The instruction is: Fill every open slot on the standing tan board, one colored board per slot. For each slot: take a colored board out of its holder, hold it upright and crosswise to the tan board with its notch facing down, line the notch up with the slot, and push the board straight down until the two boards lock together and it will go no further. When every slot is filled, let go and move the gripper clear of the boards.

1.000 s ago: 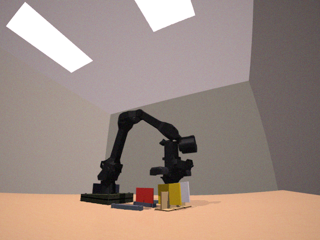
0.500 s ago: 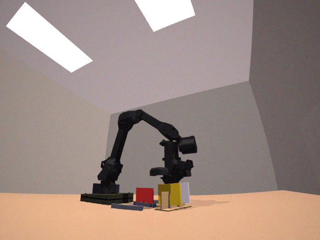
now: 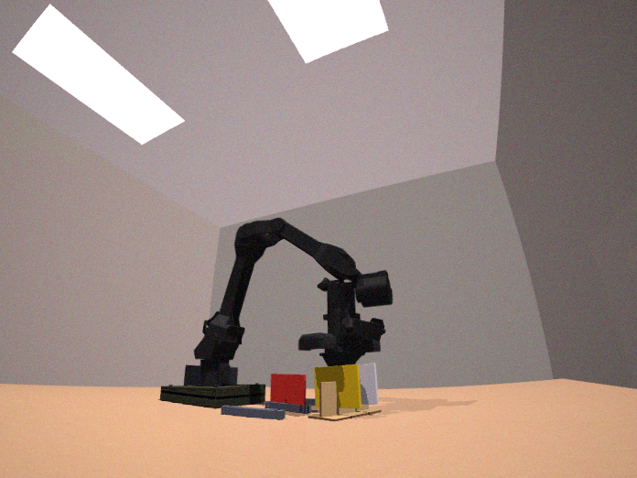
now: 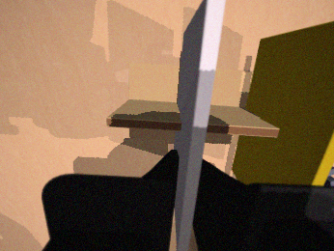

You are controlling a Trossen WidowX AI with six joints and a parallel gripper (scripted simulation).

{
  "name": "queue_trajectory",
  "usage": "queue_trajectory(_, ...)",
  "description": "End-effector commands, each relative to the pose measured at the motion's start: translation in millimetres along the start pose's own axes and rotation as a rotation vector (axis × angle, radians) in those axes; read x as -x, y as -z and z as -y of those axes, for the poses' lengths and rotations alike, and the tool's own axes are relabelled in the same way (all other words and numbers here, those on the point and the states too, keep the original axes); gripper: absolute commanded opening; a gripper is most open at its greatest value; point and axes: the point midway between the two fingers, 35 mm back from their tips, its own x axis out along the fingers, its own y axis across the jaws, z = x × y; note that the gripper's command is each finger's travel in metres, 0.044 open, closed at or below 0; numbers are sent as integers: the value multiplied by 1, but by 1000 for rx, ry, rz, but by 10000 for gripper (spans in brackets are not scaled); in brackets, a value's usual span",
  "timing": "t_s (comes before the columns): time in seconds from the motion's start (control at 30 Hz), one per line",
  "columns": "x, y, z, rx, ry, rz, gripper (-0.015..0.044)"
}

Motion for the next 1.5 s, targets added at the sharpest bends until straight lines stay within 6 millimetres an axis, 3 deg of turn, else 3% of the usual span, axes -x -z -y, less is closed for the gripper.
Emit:
queue_trajectory(0.0,0,0,0,2,-1,0,0)
queue_trajectory(0.7,0,-1,-1,2,-1,0,0)
queue_trajectory(0.9,0,0,0,1,0,0,157)
queue_trajectory(1.2,0,0,0,1,0,0,165)
queue_trajectory(1.27,10,-1,-1,0,0,0,165)
queue_trajectory(1.4,68,-1,-1,-6,-1,0,165)
queue_trajectory(1.47,78,0,0,-7,-1,0,165)
